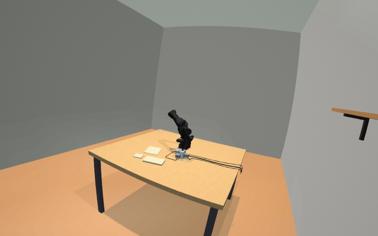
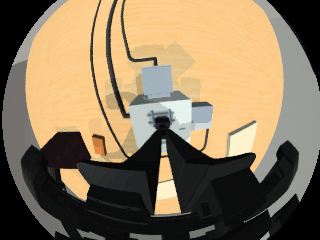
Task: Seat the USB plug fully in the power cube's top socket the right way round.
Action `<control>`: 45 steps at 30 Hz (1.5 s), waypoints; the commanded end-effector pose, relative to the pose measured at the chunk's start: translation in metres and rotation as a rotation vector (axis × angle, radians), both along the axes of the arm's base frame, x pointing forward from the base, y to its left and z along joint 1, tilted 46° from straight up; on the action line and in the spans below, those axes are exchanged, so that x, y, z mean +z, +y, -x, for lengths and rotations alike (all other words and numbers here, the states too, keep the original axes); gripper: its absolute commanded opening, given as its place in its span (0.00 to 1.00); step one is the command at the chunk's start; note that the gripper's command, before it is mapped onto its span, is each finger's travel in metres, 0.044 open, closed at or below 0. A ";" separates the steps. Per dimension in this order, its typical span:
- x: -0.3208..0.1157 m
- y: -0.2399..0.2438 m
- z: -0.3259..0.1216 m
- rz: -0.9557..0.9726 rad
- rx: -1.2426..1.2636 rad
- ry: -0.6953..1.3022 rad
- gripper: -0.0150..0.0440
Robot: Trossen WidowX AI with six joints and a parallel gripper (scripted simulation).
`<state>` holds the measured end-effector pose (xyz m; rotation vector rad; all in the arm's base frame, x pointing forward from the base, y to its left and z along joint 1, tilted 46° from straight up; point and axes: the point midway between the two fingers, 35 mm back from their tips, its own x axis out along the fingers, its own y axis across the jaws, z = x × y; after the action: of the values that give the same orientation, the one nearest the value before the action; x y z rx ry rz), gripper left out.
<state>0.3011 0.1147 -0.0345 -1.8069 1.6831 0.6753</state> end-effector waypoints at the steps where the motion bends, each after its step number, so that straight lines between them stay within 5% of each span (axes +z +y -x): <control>1: 0.000 0.000 0.000 0.000 0.000 0.000 0.25; 45: 0.020 0.021 0.002 -0.001 0.000 0.001 0.25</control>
<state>0.2980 0.1312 -0.0172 -1.8147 1.6916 0.6763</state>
